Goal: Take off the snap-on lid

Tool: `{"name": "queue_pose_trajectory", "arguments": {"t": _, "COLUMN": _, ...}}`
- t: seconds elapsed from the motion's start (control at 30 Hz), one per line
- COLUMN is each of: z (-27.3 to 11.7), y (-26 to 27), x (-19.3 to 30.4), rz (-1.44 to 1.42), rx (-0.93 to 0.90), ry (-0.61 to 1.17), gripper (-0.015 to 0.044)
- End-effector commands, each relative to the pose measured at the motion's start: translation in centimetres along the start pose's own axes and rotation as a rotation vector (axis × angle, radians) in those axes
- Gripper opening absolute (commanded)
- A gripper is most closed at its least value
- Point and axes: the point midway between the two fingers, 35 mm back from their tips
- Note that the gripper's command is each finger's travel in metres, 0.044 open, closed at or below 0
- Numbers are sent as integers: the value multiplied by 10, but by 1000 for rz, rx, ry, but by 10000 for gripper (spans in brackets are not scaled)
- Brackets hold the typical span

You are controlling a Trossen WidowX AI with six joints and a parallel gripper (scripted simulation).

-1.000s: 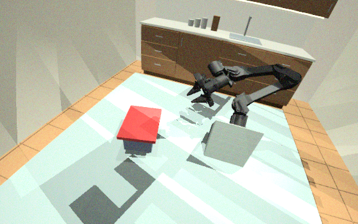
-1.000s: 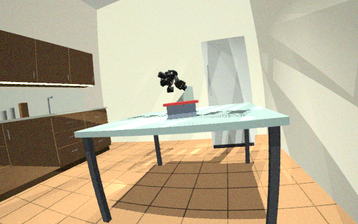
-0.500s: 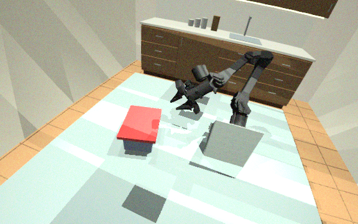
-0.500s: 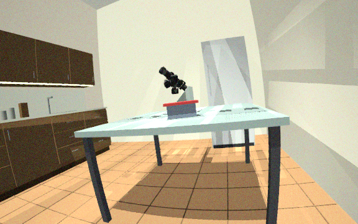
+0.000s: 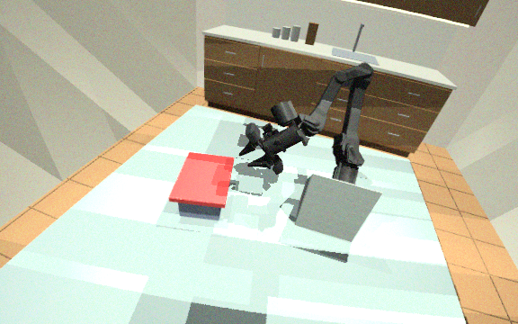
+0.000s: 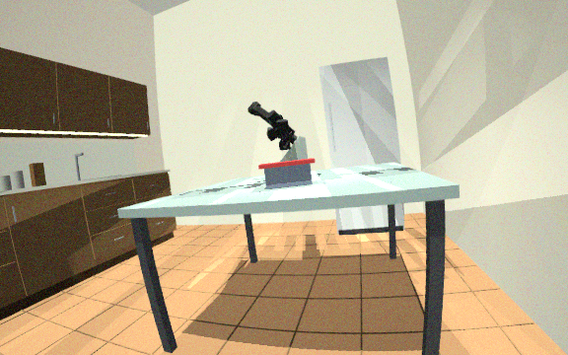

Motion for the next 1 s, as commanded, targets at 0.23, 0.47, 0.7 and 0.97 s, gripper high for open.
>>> {"name": "queue_pose_trajectory", "arguments": {"t": 0.23, "z": 32, "y": -39, "x": 4, "rz": 9, "rx": 1, "ry": -9, "gripper": 235}}
{"name": "queue_pose_trajectory", "arguments": {"t": 0.47, "z": 36, "y": -39, "x": 4, "rz": 9, "rx": 1, "ry": -9, "gripper": 235}}
{"name": "queue_pose_trajectory", "arguments": {"t": 0.7, "z": 47, "y": -38, "x": 3, "rz": 9, "rx": 1, "ry": -10, "gripper": 235}}
{"name": "queue_pose_trajectory", "arguments": {"t": 0.97, "z": 60, "y": -37, "x": 2, "rz": 8, "rx": 1, "ry": -9, "gripper": 235}}
Point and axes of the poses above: the point midway between the two fingers, 35 mm back from their tips, its own z axis out along the fingers, its own y axis across the jaws, x = y × z, and after that the axes turned 2 degrees about -z, right-handed
